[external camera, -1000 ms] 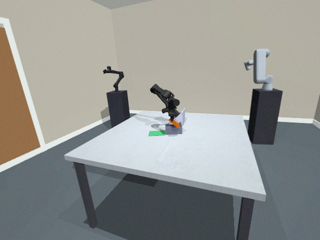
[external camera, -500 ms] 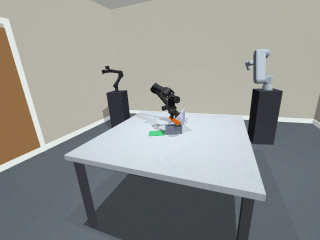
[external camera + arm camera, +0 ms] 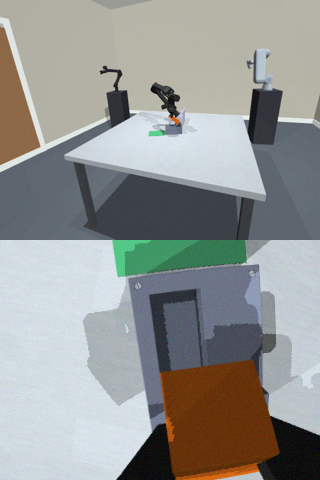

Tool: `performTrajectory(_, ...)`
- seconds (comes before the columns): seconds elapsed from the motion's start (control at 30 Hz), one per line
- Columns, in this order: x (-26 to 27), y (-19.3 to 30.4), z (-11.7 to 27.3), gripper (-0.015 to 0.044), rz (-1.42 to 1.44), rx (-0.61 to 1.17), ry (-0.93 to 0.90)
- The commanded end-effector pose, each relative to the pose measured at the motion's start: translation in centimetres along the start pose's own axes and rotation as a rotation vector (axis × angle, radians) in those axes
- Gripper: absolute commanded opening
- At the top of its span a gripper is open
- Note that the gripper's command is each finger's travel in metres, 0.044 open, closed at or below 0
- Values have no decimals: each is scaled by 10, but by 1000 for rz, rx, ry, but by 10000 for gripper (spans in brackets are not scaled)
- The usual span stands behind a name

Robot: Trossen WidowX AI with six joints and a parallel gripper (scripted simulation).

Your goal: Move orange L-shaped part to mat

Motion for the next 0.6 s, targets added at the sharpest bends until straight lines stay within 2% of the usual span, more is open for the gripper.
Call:
performTrajectory(0.0, -1, -11, 0, 0, -1, 3, 2)
performTrajectory(0.57, -12, -97, -2, 0, -2, -2, 3)
Point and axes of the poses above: the point midway between the two fingers, 35 mm back from their tips, its own z axis back along the fingers, its own x axis across the jaws, y = z × x, the point moved 5 cm from there along z, back along the fingers, and after that the axes turned 2 degrees about z, right-handed, at the moved point
